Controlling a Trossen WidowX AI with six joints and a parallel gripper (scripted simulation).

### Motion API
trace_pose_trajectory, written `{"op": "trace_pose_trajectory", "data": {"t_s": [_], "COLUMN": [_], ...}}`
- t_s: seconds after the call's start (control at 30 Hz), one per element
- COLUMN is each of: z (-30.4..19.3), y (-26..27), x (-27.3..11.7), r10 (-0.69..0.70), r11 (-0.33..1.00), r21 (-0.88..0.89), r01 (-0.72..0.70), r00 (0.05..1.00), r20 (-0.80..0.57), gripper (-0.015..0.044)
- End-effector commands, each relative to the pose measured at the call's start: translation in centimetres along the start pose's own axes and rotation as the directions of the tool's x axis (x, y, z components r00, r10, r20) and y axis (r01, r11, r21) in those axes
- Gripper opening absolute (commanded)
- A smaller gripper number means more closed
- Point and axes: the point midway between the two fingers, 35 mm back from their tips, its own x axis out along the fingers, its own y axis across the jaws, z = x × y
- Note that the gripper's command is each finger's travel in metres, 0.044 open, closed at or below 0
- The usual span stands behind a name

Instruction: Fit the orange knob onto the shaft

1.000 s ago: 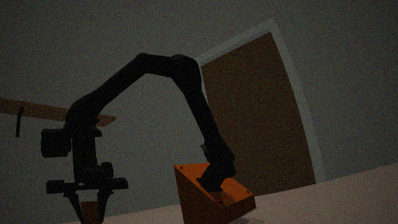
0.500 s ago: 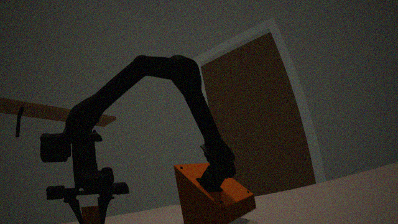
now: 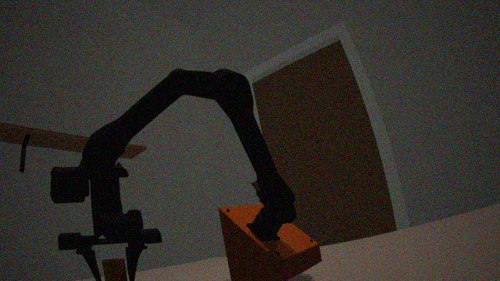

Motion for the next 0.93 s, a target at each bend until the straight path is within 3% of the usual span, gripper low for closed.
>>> {"op": "trace_pose_trajectory", "data": {"t_s": [0.0, 0.1, 0.37, 0.6, 0.9], "z": [0.0, 0.0, 0.0, -0.1, -0.4], "y": [0.0, 0.0, -0.1, 0.0, -0.2], "x": [0.0, 0.0, -0.3, -9.4, -9.7], "r10": [-0.001, -0.001, -0.001, 0.000, 0.000], "r11": [1.000, 1.000, 1.000, 1.000, 1.000], "r21": [-0.001, -0.001, -0.001, 0.001, 0.001], "r01": [0.001, 0.001, 0.001, 0.000, 0.000], "r00": [1.000, 1.000, 1.000, 1.000, 1.000], "r20": [0.000, 0.000, 0.000, -0.004, -0.004], "gripper": [0.0368, 0.0440, 0.0440, 0.0440, 0.0440]}}
